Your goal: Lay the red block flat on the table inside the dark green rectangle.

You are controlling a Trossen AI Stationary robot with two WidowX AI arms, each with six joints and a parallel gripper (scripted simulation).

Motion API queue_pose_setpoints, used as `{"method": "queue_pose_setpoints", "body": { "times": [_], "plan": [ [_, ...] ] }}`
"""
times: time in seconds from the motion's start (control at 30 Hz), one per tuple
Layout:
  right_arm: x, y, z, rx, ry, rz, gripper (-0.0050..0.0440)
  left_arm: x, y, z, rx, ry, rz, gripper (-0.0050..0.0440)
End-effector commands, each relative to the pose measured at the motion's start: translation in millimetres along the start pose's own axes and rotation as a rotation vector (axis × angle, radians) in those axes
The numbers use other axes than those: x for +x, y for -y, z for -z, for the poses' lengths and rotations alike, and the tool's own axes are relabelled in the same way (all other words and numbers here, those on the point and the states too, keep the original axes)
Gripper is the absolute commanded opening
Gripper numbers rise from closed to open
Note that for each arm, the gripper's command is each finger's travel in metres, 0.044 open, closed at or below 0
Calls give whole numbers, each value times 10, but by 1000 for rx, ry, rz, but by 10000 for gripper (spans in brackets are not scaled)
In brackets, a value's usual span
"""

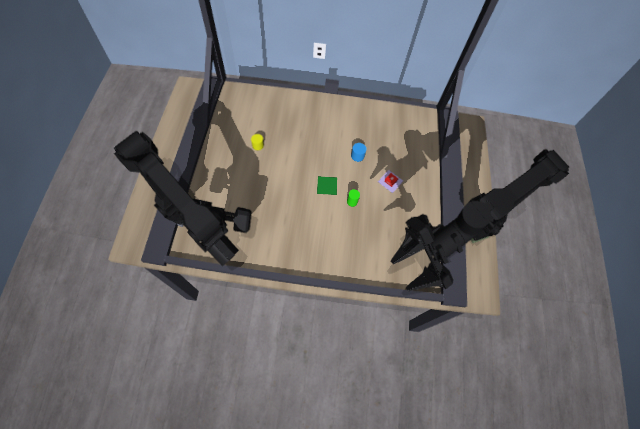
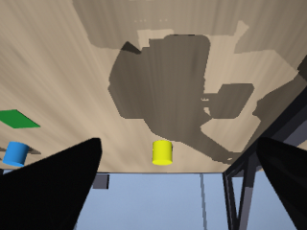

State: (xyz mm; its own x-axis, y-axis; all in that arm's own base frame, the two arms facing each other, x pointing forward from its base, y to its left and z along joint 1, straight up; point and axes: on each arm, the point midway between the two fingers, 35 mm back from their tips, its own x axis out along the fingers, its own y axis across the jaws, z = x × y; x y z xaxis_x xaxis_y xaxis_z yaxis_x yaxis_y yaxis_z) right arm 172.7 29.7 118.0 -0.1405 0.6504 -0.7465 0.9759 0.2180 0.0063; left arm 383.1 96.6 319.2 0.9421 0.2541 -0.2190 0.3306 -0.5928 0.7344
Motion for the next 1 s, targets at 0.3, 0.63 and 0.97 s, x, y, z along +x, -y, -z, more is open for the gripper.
{"method": "queue_pose_setpoints", "body": {
  "times": [0.3,0.63,0.97],
  "plan": [
    [-57,-275,-41,-245,126,-3,440,-181,-61,-144,-64,11,44,440],
    [-126,-831,35,-684,337,-6,440,-414,-143,-456,-188,53,150,440],
    [-227,-1620,512,-1235,603,-45,440,-715,-140,-981,-347,127,322,440]
  ]
}}
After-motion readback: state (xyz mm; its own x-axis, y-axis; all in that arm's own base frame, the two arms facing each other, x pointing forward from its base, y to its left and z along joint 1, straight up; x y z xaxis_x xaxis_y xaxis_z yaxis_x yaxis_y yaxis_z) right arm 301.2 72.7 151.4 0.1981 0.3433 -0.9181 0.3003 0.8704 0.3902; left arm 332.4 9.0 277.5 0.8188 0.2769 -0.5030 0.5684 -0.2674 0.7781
